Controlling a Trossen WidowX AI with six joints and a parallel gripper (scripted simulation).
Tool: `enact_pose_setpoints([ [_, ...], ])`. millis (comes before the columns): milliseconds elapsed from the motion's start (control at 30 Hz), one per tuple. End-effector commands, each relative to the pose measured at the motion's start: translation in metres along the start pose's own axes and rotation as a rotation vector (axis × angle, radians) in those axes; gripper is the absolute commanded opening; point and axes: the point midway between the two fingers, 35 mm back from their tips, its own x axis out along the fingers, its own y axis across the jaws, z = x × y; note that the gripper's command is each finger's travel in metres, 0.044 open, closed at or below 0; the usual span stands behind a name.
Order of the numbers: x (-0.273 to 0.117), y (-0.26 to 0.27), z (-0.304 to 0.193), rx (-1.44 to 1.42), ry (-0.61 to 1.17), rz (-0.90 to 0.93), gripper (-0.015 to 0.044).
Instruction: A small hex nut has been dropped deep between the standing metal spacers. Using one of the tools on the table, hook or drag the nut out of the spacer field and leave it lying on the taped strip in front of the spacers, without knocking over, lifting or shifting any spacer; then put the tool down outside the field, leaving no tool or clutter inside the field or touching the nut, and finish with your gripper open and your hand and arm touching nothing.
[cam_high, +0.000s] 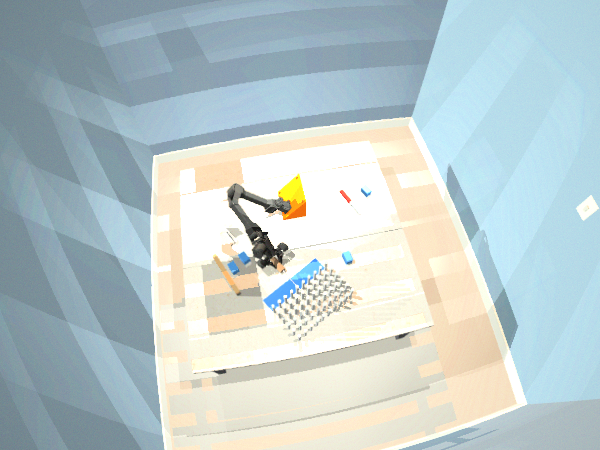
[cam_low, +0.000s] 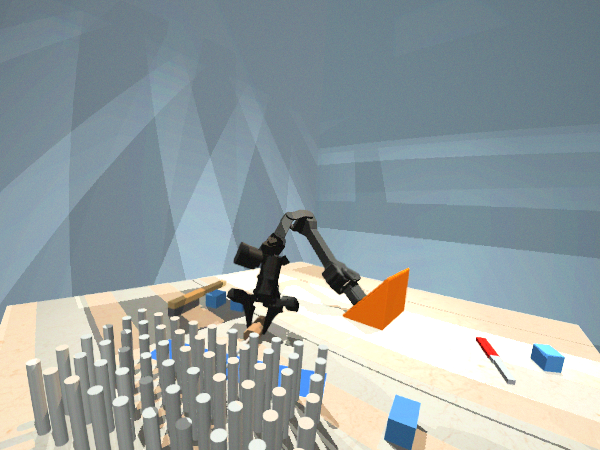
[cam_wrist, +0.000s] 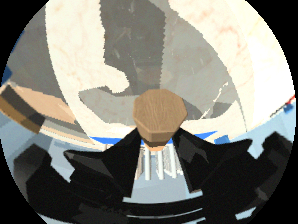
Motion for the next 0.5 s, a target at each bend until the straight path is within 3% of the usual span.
enact_pose_setpoints([
  [0, -0.0017, -0.0014, 0.0016, -0.006, 0.006, -0.005, 0.0000],
  [467, -0.0061, -0.0013, 0.0081, -0.006, 0.006, -0.005, 0.0000],
])
